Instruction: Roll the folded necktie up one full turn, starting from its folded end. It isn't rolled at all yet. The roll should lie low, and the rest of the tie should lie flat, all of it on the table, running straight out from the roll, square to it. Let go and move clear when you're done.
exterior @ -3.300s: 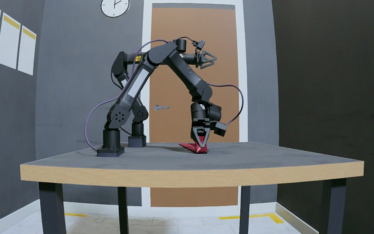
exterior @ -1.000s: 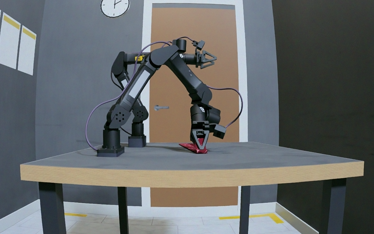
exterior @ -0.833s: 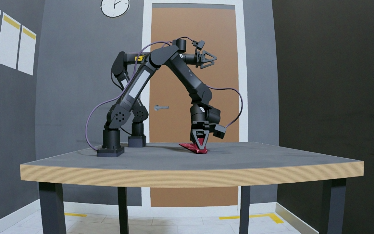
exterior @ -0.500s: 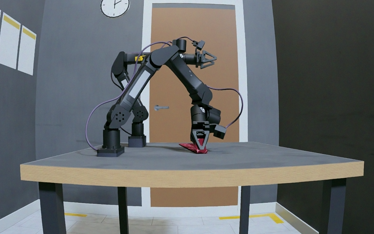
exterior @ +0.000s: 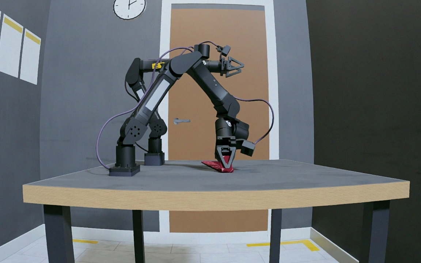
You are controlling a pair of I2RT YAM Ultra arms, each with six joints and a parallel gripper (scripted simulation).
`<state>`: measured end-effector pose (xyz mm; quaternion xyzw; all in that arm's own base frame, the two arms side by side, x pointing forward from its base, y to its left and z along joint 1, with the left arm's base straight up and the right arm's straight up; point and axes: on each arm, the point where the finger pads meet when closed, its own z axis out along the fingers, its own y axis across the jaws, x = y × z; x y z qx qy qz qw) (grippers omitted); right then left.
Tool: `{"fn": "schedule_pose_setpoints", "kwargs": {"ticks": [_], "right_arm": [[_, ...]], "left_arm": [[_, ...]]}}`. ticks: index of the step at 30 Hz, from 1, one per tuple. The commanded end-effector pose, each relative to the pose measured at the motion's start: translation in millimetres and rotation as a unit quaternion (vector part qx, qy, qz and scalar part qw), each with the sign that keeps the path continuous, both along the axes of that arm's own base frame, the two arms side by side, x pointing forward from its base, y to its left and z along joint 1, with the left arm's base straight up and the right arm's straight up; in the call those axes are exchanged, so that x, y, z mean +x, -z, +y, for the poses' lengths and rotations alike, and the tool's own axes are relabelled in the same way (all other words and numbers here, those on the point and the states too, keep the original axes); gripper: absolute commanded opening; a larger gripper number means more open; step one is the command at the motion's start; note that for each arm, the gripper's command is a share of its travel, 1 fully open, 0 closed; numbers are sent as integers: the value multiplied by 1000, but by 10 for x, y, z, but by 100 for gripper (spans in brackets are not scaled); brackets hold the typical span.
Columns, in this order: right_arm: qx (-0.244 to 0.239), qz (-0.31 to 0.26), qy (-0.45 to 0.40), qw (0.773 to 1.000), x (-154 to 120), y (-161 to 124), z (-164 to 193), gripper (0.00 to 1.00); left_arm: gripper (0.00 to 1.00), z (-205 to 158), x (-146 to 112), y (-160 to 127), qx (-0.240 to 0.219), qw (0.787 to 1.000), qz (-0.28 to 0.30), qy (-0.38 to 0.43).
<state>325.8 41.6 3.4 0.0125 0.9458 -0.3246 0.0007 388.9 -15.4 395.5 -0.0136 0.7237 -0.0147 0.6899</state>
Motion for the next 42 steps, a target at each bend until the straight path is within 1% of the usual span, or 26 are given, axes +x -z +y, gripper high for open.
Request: {"fn": "schedule_pose_setpoints", "kwargs": {"ticks": [1,42], "right_arm": [[2,-9,3,1000,56,-35,57,11],[3,-9,24,1000,56,-35,57,11]], "left_arm": [[100,-4,-13,-202,-6,1000,-23,4],[100,-4,-13,-202,-6,1000,-23,4]]}}
